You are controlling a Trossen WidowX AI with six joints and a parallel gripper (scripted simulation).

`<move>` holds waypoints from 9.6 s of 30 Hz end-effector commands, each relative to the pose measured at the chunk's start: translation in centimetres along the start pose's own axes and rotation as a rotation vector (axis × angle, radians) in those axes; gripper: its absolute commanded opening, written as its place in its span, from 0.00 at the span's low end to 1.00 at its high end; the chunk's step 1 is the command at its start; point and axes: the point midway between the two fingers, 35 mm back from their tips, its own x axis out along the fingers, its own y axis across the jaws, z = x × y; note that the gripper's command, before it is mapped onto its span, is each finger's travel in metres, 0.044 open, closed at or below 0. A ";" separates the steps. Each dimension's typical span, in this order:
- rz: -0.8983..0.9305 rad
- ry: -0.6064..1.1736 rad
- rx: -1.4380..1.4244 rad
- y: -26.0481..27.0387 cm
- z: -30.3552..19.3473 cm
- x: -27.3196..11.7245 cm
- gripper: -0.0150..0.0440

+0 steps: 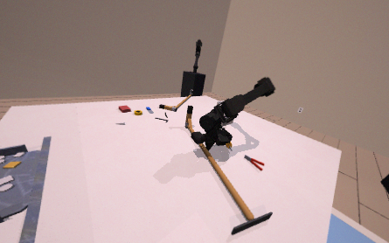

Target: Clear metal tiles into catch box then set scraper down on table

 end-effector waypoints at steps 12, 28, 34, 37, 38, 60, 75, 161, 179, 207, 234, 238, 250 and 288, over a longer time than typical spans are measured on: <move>0.001 -0.004 -0.009 -1.6 0.1 0.1 0.25; 0.000 -0.004 -0.010 -3.2 -0.1 0.1 0.25; 0.000 -0.005 -0.010 -3.8 -0.2 0.1 0.25; 0.000 -0.005 -0.010 -4.1 -0.2 0.1 0.25; 0.000 -0.005 -0.010 -4.2 -0.2 0.1 0.25; -0.009 0.003 0.001 -4.8 -0.5 -5.6 0.25; -0.005 0.002 0.000 -4.4 -0.5 -10.1 0.25; 0.002 -0.007 0.265 -0.4 0.3 0.2 0.25; 0.001 -0.006 0.265 -2.2 0.3 0.1 0.25; 0.000 -0.005 0.264 -5.0 0.0 0.1 0.25; -0.001 -0.004 0.263 -7.6 -0.6 0.0 0.25; -0.001 -0.004 0.263 -8.0 -0.8 0.0 0.25; -0.002 -0.004 0.262 -9.1 -1.2 0.0 0.25; -0.020 -0.010 0.235 -11.6 -2.3 -2.7 0.25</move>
